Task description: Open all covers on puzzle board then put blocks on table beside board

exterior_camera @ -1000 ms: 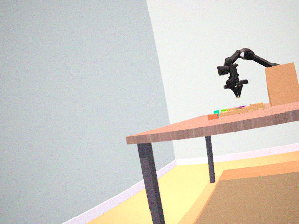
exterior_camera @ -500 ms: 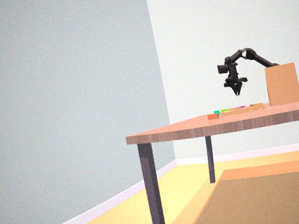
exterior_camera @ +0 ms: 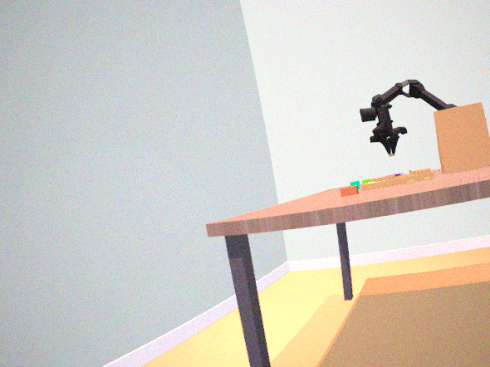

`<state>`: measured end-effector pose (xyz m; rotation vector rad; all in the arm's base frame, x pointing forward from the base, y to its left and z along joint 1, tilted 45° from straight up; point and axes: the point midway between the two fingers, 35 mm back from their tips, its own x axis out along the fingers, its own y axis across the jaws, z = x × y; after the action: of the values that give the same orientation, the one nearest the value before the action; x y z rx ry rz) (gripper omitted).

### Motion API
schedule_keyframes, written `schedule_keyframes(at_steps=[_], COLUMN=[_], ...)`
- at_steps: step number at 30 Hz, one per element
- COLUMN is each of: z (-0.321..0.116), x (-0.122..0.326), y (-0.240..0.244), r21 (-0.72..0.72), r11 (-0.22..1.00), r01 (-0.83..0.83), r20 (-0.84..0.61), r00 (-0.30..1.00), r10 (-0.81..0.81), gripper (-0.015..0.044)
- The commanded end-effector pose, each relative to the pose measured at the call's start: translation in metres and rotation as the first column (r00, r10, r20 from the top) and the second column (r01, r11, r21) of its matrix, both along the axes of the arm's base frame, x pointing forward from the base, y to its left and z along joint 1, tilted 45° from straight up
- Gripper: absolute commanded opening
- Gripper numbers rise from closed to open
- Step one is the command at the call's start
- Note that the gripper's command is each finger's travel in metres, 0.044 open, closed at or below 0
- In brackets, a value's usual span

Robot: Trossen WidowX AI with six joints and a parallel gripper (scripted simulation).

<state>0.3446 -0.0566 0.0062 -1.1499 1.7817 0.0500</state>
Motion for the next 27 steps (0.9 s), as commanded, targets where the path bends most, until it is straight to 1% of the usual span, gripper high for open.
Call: schedule_keyframes(at_steps=[1,27], z=[0.011,0.075], x=[-0.006,-0.059], y=[-0.011,-0.070], r21=[-0.001,0.000], r11=[1.000,1.000], r01=[-0.001,-0.004], r20=[-0.002,0.000], r00=[1.000,1.000], r10=[0.001,0.004], gripper=[0.0080,0.0080])
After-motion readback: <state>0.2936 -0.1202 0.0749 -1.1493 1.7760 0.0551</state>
